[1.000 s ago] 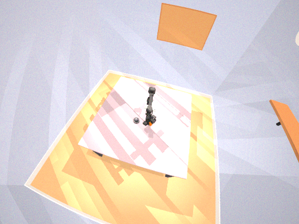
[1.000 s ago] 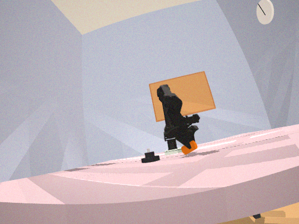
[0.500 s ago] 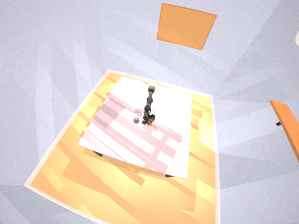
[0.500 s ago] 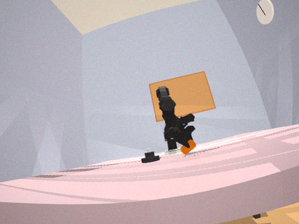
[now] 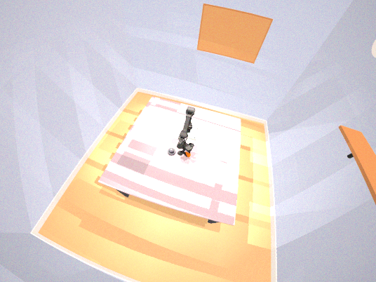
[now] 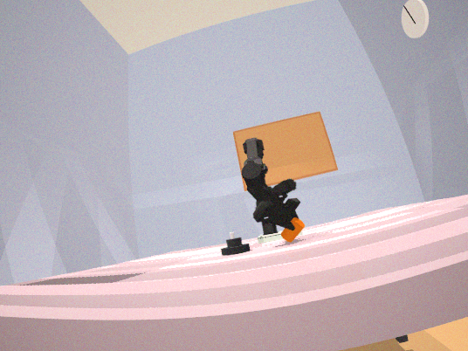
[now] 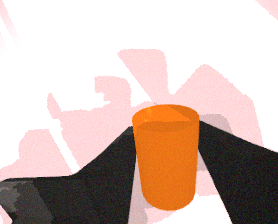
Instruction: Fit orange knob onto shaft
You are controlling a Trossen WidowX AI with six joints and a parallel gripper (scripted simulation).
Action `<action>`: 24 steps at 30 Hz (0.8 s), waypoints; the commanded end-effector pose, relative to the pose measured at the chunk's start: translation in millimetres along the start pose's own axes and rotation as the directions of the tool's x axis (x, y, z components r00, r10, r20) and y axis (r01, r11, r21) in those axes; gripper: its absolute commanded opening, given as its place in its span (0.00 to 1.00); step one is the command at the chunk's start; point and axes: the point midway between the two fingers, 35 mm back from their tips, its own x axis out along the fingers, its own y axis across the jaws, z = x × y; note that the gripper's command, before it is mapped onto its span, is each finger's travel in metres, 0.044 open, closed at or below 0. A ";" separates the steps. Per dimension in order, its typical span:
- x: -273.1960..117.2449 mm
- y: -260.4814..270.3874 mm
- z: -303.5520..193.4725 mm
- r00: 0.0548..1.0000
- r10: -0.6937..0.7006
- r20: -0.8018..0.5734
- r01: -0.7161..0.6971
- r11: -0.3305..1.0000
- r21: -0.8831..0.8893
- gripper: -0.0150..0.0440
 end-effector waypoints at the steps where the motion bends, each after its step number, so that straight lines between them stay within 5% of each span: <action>1: -4.1 0.7 -2.7 0.998 -0.002 0.056 0.003 1.000 -0.006 0.56; 24: -15.0 0.7 -21.7 0.928 0.002 0.373 0.001 1.000 -0.006 0.56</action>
